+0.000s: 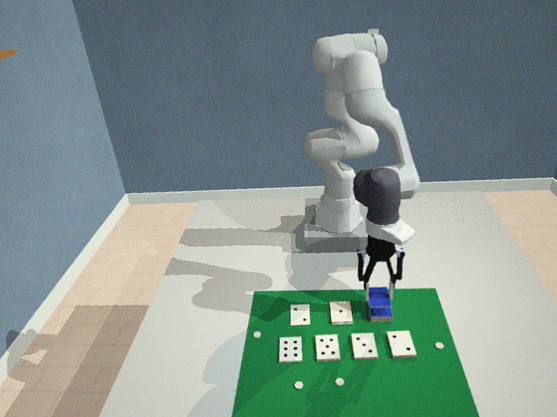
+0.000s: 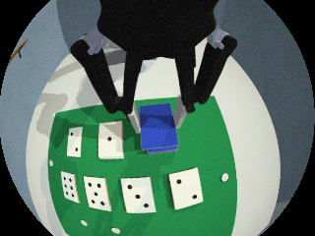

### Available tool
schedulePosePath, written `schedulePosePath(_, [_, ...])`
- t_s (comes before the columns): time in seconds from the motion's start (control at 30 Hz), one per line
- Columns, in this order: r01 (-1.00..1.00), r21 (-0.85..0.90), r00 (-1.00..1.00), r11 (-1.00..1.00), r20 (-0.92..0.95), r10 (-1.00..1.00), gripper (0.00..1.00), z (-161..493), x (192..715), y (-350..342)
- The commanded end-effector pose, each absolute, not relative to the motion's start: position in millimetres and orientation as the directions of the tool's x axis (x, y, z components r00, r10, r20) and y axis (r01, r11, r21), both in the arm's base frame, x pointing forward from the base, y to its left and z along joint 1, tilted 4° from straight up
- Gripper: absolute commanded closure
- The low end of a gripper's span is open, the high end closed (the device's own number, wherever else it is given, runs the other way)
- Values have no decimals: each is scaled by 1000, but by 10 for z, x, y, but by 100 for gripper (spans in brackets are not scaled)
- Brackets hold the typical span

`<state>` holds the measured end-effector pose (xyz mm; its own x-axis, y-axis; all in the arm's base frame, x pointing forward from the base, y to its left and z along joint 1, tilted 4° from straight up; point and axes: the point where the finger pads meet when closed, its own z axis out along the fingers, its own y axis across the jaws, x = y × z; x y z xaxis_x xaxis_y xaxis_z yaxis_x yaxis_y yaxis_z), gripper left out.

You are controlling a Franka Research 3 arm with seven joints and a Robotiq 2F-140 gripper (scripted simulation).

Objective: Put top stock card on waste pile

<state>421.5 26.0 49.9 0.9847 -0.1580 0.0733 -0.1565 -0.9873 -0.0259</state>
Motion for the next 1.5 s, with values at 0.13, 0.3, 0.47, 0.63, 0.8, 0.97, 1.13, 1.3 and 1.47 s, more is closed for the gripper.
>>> schedulePosePath(0.13, [-146, -27, 986, -989, 73, -148, 57, 496, 4168, -54])
schedulePosePath(0.3, [-143, -26, 987, -989, 73, -144, 57, 490, 4133, -291])
schedulePosePath(0.47, [-139, -26, 987, -990, 73, -140, 57, 484, 4098, -525])
schedulePosePath(0.63, [-135, -26, 988, -991, 73, -136, 57, 478, 4065, -750])
schedulePosePath(0.8, [-133, -26, 988, -991, 73, -135, 57, 475, 4049, -856])
schedulePosePath(0.97, [-133, -26, 988, -991, 73, -134, 57, 474, 4047, -870])
schedulePosePath(1.13, [-133, -26, 988, -991, 73, -134, 57, 474, 4047, -870])
schedulePosePath(1.3, [-133, -26, 988, -991, 73, -134, 57, 474, 4047, -870])
schedulePosePath(1.47, [-133, -26, 988, -991, 73, -134, 57, 474, 4047, -870])
